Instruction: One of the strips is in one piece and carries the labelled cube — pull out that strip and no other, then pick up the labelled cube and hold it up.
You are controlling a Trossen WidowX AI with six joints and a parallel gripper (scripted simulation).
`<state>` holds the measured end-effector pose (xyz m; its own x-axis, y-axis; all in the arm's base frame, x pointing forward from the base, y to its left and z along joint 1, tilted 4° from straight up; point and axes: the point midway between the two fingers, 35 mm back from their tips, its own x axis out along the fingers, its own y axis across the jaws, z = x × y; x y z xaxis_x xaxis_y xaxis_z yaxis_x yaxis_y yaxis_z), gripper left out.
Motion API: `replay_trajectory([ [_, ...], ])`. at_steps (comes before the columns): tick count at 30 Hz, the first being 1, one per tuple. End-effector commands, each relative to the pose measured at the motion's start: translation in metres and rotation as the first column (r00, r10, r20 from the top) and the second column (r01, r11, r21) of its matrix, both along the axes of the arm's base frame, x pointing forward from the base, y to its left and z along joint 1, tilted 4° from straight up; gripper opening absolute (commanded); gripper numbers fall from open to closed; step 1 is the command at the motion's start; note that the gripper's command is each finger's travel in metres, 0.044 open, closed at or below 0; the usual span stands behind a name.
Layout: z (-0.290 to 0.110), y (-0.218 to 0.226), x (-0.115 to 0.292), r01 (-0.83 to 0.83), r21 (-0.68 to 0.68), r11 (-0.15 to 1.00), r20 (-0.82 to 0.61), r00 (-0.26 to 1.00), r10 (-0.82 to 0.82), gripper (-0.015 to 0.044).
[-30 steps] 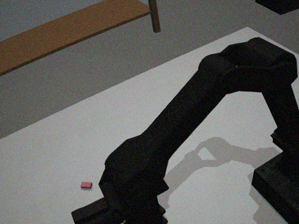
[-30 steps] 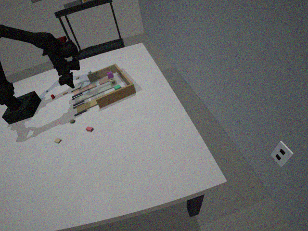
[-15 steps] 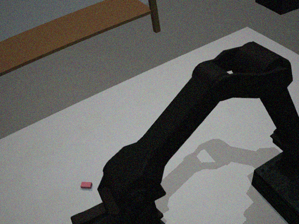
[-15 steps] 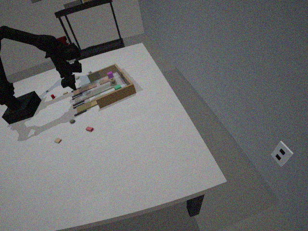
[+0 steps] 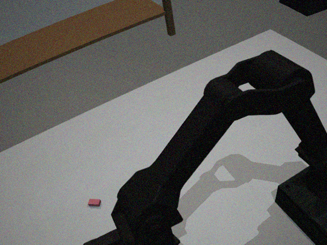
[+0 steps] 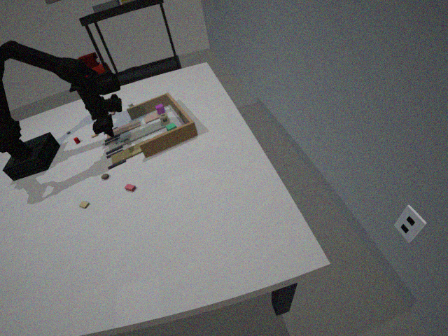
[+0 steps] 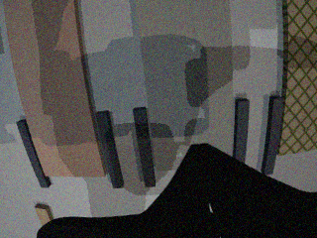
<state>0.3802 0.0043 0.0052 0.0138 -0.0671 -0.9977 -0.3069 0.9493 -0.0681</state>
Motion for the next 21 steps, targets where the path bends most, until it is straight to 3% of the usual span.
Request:
replay_trajectory([
  [1,-0.010,0.000,-0.002,-0.003,0.004,1.000,-0.010,1.000,0.003,0.0000],
  [21,-0.032,-0.004,-0.004,-0.003,0.003,1.000,-0.011,1.000,0.003,0.0000],
])
